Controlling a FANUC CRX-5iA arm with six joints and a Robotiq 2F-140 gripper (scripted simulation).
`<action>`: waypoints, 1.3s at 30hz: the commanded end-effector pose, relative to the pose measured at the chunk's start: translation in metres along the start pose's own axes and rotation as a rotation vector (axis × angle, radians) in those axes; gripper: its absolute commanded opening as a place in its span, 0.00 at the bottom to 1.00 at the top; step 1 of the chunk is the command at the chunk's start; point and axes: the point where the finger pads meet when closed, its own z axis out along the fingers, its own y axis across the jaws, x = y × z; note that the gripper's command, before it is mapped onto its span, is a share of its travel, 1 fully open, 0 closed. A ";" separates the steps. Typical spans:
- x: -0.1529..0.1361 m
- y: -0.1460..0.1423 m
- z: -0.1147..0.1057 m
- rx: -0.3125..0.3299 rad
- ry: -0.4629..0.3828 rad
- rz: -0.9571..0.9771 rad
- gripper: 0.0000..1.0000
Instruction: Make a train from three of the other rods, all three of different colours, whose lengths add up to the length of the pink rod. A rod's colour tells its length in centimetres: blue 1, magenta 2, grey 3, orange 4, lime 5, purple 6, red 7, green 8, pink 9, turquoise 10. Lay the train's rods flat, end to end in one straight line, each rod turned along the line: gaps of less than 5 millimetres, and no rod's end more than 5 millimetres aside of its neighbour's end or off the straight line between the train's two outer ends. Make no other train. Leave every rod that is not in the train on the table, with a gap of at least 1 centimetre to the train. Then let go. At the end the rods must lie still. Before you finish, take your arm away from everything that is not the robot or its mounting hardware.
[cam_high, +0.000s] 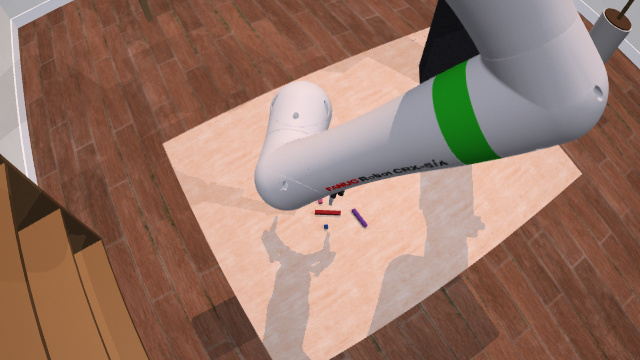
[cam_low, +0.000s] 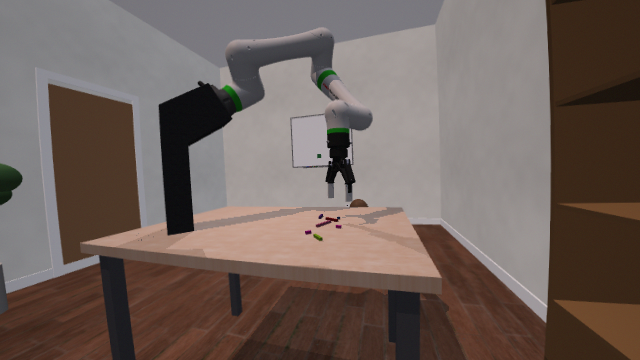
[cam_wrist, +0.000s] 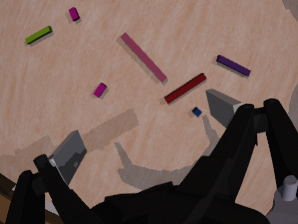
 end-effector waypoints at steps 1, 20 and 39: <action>0.002 -0.005 0.001 -0.005 -0.023 -0.166 1.00; 0.010 -0.019 0.003 0.002 -0.025 -0.659 1.00; 0.017 -0.032 0.005 0.009 -0.026 -1.126 1.00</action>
